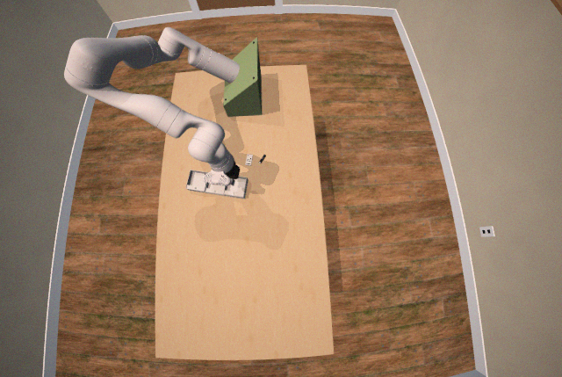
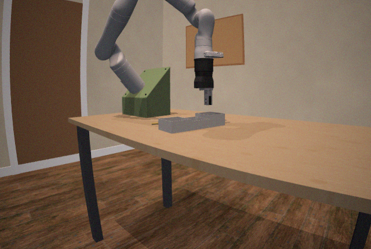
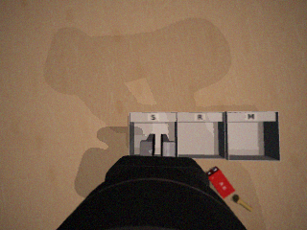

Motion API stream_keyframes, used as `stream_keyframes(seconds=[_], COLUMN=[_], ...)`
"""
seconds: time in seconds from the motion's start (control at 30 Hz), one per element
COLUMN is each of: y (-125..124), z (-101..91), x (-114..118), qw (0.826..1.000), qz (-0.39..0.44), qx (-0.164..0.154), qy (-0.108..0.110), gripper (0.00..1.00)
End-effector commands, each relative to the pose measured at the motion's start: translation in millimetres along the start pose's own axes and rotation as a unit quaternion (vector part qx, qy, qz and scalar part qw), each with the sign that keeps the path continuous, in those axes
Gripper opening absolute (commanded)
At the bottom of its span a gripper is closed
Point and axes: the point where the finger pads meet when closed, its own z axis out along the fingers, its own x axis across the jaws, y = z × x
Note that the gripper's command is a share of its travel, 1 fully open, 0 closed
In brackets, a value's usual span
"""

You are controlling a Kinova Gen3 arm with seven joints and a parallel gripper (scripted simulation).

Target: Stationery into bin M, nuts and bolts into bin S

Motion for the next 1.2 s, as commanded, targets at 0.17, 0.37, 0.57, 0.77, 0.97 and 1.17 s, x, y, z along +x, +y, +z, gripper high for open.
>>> stream_keyframes(seconds=[0.17, 0.37, 0.57, 0.77, 0.97, 1.17], y=[2, 2, 2, 2, 2, 2], z=[7.6, 23.6, 34.2, 50.2, 61.6, 61.6], x=[-4, -3, -3, -3, -3, -3], qw=[1.0, 1.0, 1.0, 1.0, 1.0, 1.0], qz=[-0.004, -0.004, -0.004, -0.004, -0.004, -0.004], qx=[0.0, 0.0, 0.0, 0.0, 0.0, 0.0], qy=[0.003, 0.003, 0.003, 0.003, 0.003, 0.003], gripper=[0.31, 0.31, 0.31, 0.31, 0.31, 0.31])
